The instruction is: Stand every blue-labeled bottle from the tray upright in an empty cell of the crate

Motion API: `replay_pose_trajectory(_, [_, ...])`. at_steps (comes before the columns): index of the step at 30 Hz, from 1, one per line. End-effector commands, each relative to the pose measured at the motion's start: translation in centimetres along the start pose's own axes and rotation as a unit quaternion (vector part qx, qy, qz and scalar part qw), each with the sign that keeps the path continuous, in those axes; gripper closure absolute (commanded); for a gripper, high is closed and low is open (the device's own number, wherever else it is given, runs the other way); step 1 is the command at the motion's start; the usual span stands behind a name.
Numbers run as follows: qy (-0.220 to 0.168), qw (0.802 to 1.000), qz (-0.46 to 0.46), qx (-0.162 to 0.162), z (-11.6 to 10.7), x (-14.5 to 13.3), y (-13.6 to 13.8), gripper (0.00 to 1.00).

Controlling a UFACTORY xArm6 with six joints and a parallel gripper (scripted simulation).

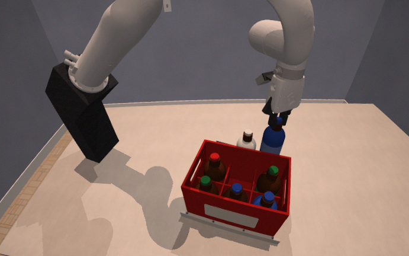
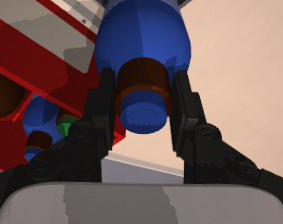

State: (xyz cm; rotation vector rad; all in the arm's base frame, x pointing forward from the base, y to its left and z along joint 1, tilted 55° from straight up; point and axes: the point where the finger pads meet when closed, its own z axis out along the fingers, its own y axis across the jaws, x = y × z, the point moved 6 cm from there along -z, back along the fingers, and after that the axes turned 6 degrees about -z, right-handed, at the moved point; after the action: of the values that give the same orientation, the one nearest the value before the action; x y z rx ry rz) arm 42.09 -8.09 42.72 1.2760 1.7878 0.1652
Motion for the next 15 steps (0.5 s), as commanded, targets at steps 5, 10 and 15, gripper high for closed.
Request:
replay_pose_trajectory(5, [-0.001,1.000,0.000,-0.002,-0.5,-0.1,0.1,1.00])
replay_pose_trajectory(10, [-0.001,1.000,0.000,-0.002,-1.0,-0.1,0.1,1.00])
replay_pose_trajectory(15, [-0.001,1.000,0.000,-0.002,-1.3,-0.1,0.1,1.00])
